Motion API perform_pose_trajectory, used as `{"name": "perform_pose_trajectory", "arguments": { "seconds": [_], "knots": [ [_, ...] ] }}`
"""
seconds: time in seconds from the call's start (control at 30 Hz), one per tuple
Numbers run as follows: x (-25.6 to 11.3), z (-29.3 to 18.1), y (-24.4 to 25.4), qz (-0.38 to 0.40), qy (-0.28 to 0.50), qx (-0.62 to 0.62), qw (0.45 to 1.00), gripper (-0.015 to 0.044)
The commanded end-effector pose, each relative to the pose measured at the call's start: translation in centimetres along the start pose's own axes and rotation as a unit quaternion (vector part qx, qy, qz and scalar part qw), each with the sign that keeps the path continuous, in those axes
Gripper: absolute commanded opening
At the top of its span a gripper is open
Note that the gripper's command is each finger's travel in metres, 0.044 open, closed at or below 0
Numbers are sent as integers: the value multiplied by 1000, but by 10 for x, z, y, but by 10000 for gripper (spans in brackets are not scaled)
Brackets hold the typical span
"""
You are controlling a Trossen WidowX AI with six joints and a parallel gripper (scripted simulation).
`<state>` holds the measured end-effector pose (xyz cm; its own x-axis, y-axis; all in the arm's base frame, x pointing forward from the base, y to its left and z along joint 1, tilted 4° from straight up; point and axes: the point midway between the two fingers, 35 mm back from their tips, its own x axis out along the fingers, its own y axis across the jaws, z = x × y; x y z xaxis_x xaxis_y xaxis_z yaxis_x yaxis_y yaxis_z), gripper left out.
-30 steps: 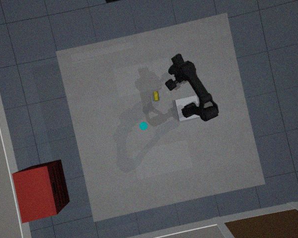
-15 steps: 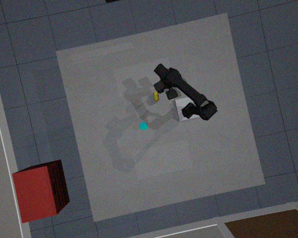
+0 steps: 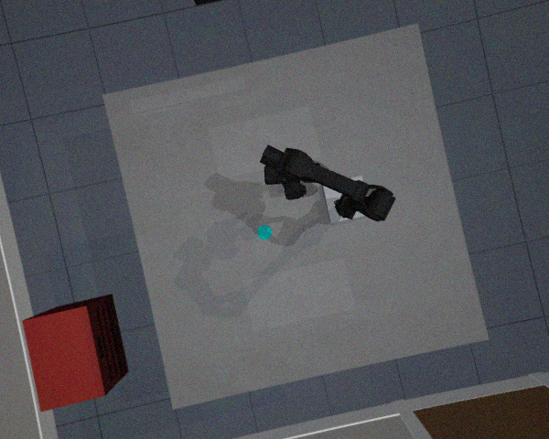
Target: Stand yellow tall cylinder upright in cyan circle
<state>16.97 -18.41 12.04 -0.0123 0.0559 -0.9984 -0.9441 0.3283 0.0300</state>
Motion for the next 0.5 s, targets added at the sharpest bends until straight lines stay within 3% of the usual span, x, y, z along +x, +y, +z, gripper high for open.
{"name": "perform_pose_trajectory", "arguments": {
  "seconds": [0.0, 0.2, 0.47],
  "knots": [
    [-2, 5, -4, -2, -2, -52, 999, 309],
    [6, 4, -6, -2, -2, -52, 999, 309],
    [101, 5, -6, -2, -2, -52, 999, 309]
  ]
}}
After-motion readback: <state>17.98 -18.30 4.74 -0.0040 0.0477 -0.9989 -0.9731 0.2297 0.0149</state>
